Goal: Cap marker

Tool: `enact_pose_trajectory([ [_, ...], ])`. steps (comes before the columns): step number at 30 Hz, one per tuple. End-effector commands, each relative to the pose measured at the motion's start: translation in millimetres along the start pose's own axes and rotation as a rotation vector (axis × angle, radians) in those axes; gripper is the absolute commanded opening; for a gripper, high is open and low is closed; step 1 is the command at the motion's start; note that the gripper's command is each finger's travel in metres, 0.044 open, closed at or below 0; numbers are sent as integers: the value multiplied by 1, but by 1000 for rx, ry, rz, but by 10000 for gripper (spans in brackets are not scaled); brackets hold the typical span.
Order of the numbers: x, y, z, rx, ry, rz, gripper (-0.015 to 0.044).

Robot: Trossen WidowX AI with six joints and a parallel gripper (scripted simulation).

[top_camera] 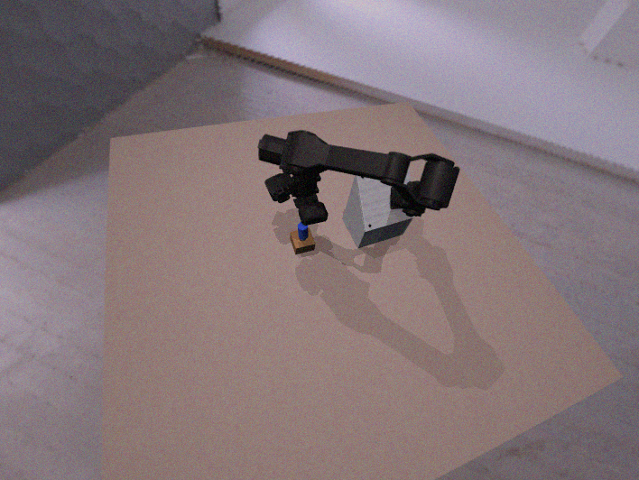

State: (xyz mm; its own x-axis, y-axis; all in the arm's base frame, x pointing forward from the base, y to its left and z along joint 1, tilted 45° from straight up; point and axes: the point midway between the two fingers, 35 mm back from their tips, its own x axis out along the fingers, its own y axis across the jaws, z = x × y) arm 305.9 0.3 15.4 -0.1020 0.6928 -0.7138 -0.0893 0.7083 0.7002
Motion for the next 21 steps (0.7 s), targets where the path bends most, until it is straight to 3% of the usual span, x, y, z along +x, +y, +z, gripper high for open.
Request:
enact_pose_trajectory([
  [1,-27,2,-1,-11,-2,-8,0],
  [3,-27,2,-1,-11,-2,-8,0],
  [19,-27,2,-1,-11,-2,-8,420],
  [21,-27,2,-1,-11,-2,-8,440],
])
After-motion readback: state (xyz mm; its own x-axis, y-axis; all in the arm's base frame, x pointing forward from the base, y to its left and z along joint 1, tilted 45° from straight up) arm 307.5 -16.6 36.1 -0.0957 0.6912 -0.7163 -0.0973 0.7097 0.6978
